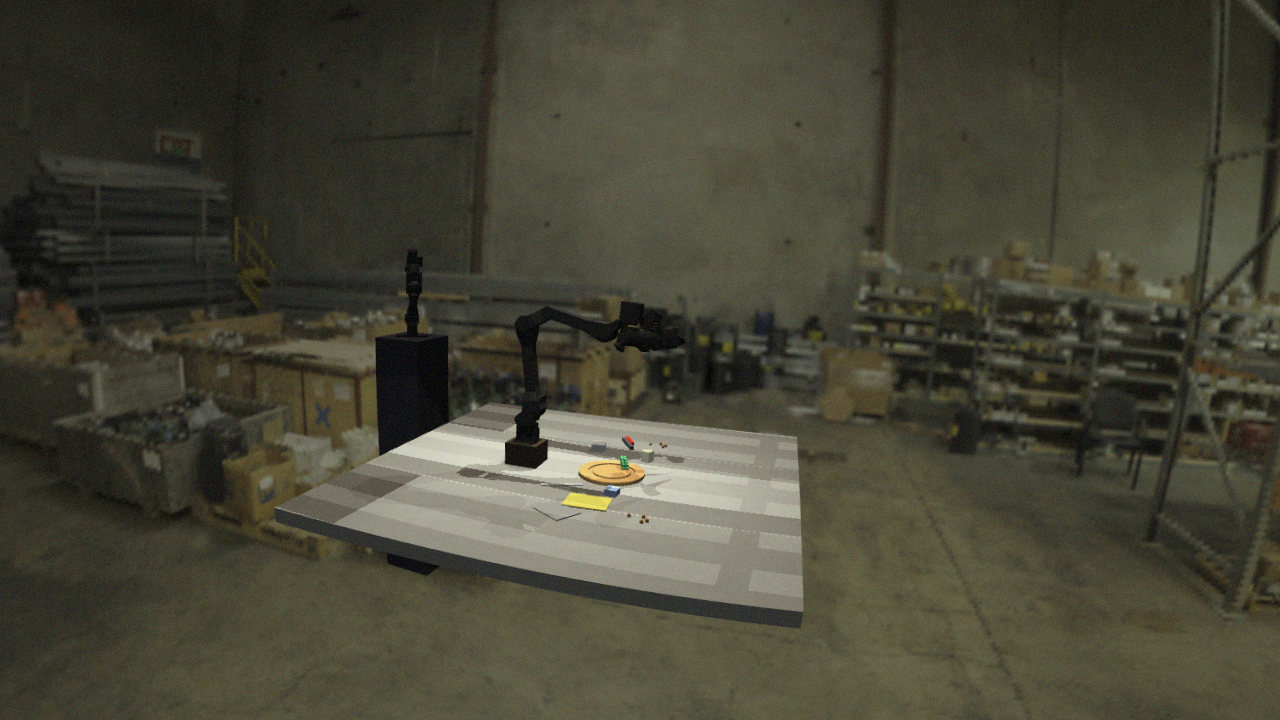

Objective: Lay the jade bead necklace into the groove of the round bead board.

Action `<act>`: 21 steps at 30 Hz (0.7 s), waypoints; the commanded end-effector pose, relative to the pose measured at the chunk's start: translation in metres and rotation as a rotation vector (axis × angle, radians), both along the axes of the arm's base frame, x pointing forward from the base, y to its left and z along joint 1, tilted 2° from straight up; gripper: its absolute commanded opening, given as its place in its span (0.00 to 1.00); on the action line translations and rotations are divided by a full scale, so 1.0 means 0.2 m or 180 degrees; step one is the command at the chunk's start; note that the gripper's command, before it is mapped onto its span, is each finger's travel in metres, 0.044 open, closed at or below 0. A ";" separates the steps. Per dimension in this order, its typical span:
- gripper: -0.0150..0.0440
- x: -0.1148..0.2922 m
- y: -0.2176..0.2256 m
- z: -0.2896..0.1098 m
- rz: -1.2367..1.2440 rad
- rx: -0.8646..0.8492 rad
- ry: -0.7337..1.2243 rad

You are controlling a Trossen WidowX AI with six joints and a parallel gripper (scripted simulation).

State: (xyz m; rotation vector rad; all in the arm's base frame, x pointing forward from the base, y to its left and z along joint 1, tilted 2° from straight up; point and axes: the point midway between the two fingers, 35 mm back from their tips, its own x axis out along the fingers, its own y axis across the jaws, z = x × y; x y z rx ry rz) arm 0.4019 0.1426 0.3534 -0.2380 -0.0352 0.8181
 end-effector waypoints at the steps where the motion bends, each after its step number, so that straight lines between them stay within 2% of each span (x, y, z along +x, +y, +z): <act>1: 0.59 0.04 0.02 -0.16 -0.0076 -0.0205 0.0231; 11: 0.59 0.06 0.03 -0.53 -0.0190 -0.0832 0.0737; 21: 0.59 -0.01 0.03 -0.89 -0.0137 -0.1586 0.1234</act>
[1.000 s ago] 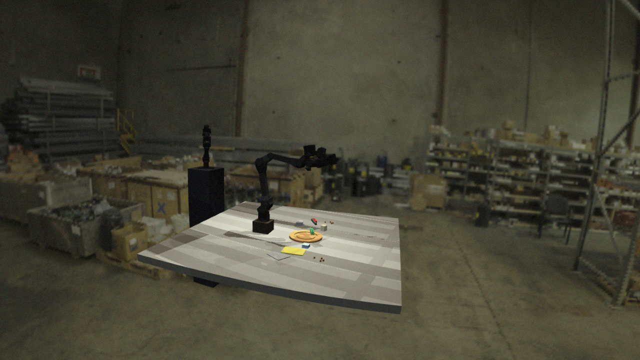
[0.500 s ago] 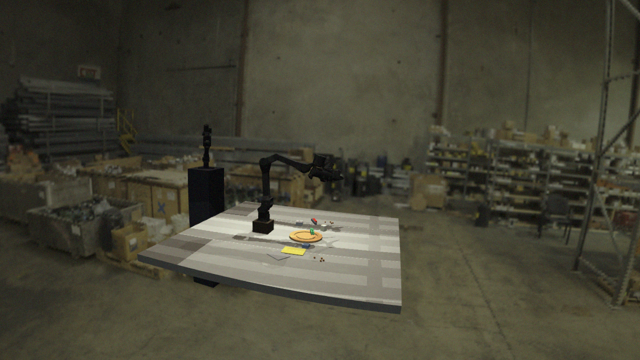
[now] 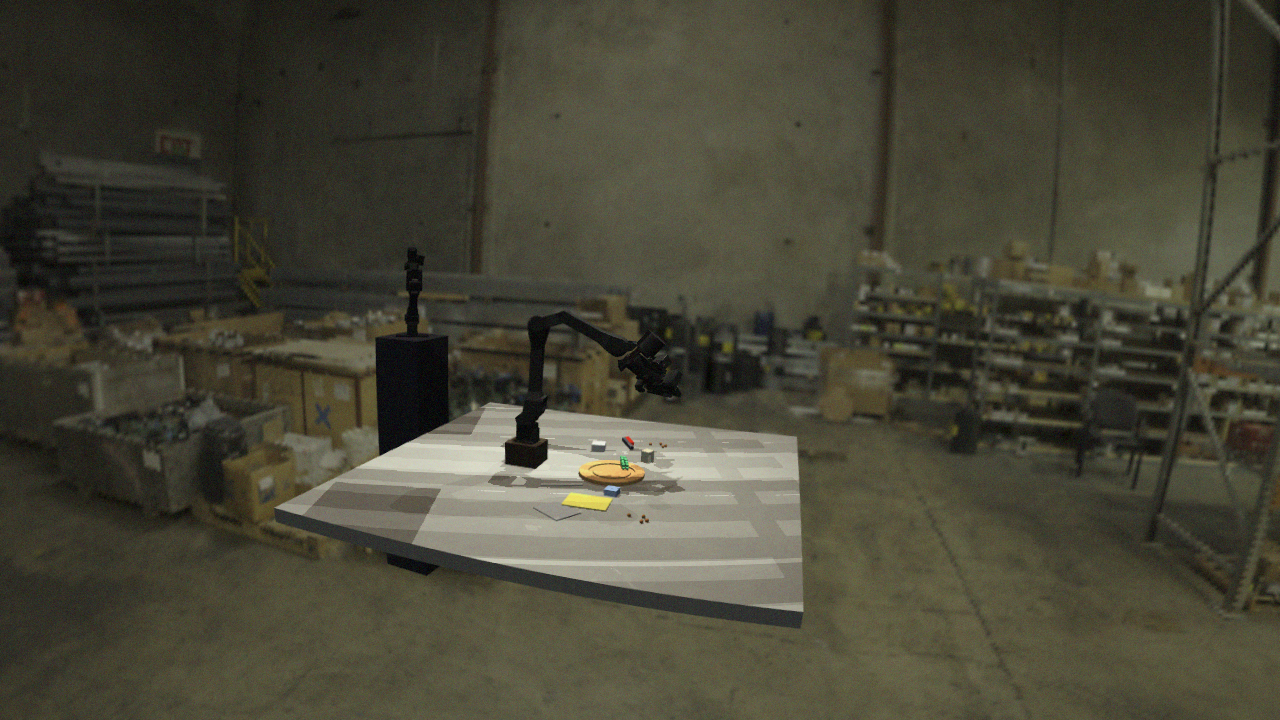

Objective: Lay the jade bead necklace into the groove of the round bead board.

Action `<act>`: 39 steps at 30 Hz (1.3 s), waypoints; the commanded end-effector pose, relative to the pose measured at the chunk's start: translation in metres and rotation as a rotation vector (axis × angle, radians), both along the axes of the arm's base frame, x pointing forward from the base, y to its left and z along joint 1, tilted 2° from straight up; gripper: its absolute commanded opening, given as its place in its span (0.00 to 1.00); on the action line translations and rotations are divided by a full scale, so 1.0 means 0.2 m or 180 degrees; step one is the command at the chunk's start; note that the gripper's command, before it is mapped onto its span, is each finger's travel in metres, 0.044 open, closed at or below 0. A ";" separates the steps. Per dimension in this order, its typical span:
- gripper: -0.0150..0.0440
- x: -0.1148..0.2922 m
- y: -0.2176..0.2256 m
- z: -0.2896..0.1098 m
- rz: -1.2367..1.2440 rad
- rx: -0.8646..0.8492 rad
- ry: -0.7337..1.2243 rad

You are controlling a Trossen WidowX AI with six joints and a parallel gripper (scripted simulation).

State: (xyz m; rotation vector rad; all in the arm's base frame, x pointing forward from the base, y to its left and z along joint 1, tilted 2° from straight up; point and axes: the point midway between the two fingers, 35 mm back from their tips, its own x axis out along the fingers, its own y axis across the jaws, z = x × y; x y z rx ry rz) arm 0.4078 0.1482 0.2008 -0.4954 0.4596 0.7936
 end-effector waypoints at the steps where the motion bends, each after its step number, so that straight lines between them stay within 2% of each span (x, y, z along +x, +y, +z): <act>1: 0.59 -0.05 0.00 -0.16 0.0062 -0.0303 0.0244; 15: 0.59 -0.29 -0.08 -0.58 0.0521 -0.1439 0.1041; 26: 0.59 -0.55 -0.18 -0.81 0.1167 -0.2334 0.1691; 37: 0.59 -0.56 -0.19 -0.89 0.1212 -0.2384 0.1730; 39: 0.59 -0.54 -0.18 -0.84 0.1186 -0.2357 0.1683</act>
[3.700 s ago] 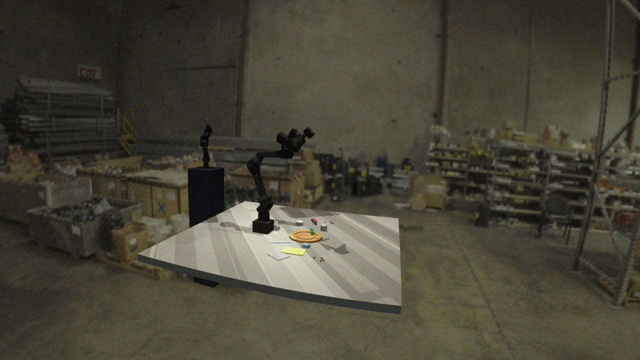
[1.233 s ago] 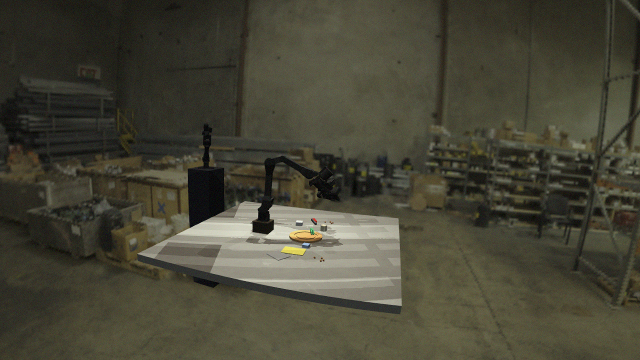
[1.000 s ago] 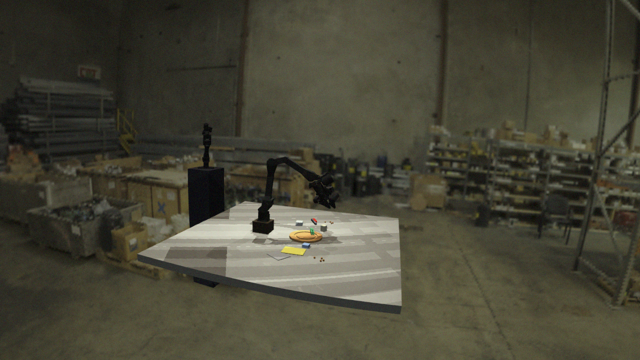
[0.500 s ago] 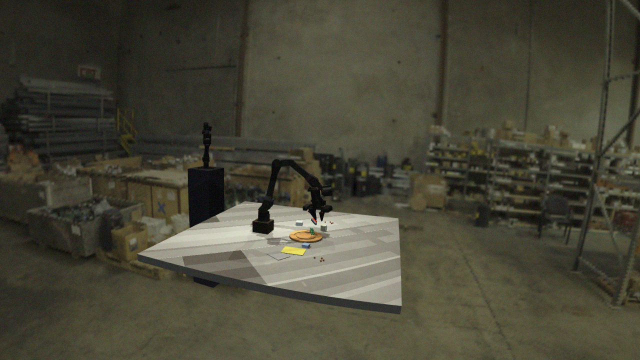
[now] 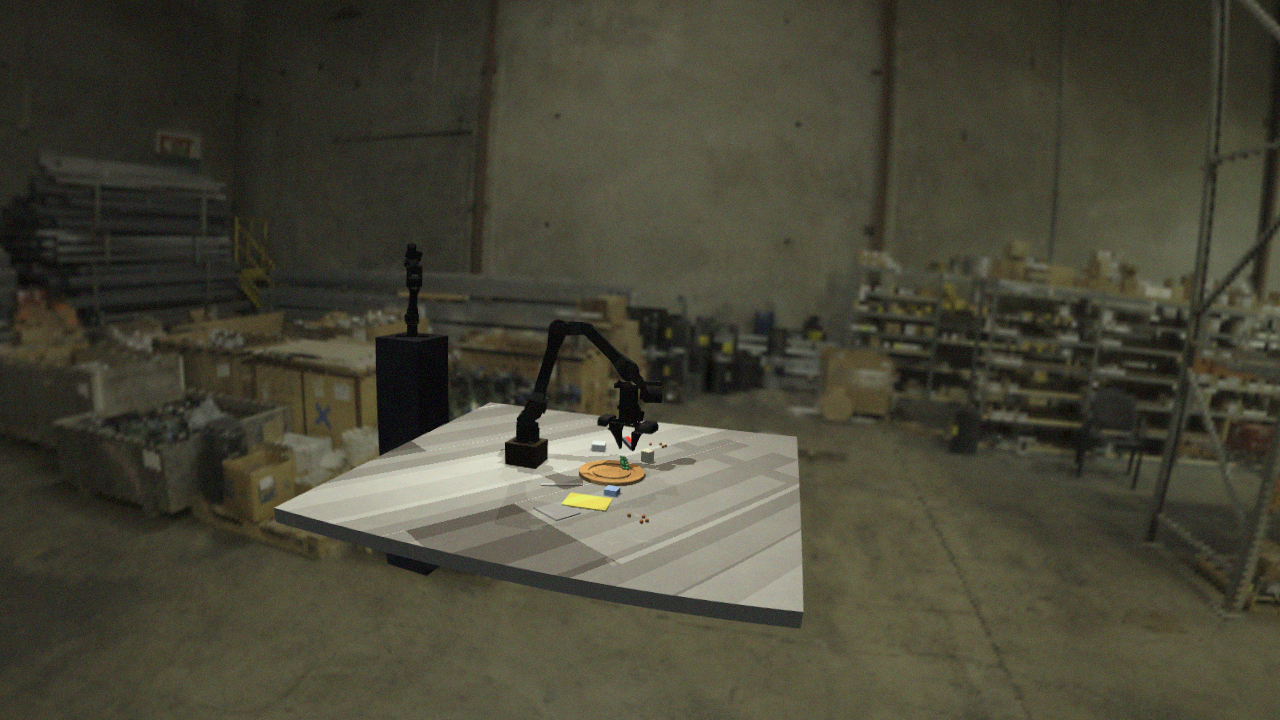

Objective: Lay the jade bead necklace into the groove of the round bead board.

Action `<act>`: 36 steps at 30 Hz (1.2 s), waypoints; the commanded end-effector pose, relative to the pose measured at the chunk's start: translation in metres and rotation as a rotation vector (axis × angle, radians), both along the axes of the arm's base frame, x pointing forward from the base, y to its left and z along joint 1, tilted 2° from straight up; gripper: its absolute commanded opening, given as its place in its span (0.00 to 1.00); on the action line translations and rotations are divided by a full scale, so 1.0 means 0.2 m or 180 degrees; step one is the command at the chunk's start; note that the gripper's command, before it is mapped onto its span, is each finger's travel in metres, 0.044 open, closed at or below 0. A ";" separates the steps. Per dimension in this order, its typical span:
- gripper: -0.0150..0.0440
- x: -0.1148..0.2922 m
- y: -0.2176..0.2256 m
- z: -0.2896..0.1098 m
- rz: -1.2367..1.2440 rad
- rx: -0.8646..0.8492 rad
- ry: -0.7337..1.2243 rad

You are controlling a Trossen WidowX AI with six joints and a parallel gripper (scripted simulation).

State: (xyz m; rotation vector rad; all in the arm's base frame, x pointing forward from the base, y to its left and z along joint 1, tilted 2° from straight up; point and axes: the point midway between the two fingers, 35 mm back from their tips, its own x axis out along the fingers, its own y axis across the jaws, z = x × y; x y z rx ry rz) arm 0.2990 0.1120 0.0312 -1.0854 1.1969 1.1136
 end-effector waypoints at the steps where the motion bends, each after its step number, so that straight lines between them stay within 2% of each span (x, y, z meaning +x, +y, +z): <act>1: 0.59 0.00 0.00 0.01 -0.0001 0.0003 -0.0007; 32: 0.59 -0.01 0.00 -0.17 0.0016 -0.0028 0.0042; 36: 0.42 -0.01 0.00 -0.16 0.0012 -0.0012 0.0030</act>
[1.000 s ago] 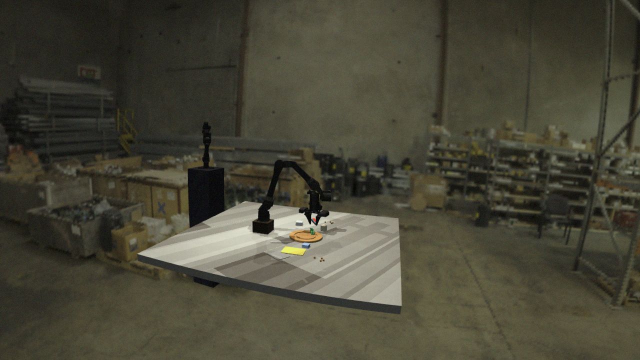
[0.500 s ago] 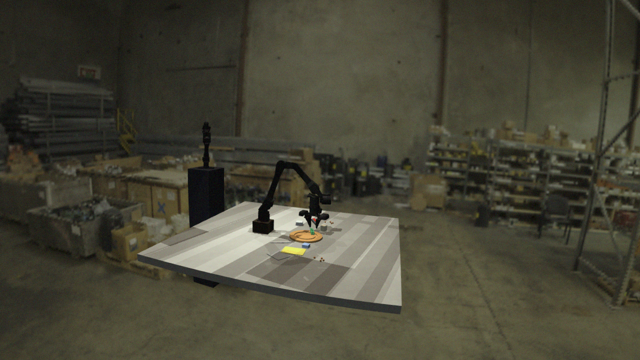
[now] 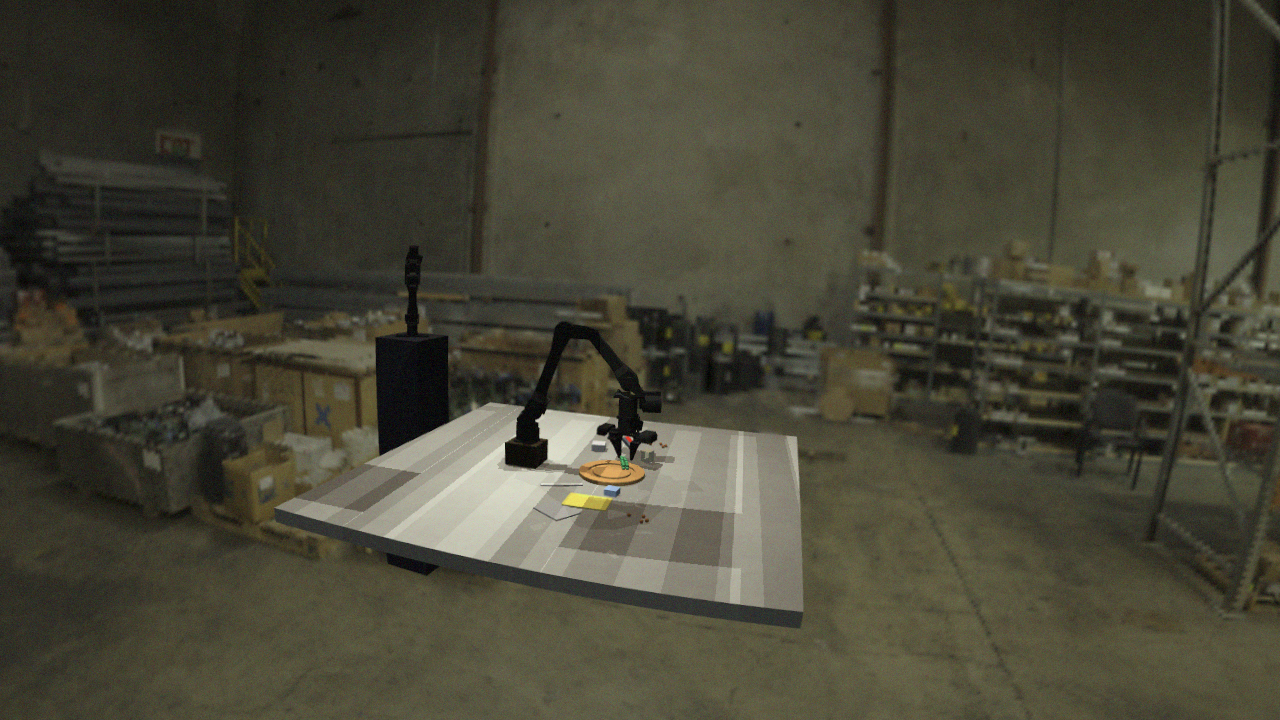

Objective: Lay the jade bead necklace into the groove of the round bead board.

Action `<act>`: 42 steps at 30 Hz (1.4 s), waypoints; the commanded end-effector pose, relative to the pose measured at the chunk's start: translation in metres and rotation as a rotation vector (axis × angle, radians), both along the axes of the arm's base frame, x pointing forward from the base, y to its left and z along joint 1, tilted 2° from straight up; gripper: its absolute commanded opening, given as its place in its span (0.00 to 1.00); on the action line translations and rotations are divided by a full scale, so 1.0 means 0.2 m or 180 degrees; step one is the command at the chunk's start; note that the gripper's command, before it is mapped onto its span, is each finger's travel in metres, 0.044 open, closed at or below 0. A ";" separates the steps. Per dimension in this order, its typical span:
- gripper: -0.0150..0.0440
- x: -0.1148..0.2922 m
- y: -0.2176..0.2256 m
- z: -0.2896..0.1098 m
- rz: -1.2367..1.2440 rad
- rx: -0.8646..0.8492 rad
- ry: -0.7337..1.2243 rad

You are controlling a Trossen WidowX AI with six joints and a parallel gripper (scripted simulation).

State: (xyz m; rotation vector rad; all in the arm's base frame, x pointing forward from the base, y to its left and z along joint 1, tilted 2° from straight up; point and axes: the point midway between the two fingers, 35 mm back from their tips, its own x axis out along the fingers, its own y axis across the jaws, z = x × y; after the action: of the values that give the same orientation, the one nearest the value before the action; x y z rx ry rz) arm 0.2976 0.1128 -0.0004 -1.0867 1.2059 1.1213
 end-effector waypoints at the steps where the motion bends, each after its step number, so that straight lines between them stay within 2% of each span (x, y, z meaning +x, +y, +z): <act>1: 0.37 0.00 0.00 0.00 0.0000 0.0001 -0.0002; 3: 0.28 0.00 0.00 0.00 0.0000 0.0001 -0.0002; 6: 0.25 0.00 0.00 0.00 0.0000 0.0001 -0.0002; 42: 0.25 0.00 0.00 0.00 0.0000 0.0001 -0.0002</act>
State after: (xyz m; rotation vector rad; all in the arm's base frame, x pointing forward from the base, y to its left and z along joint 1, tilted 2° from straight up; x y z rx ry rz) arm 0.2977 0.1128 -0.0003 -1.0866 1.2055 1.1213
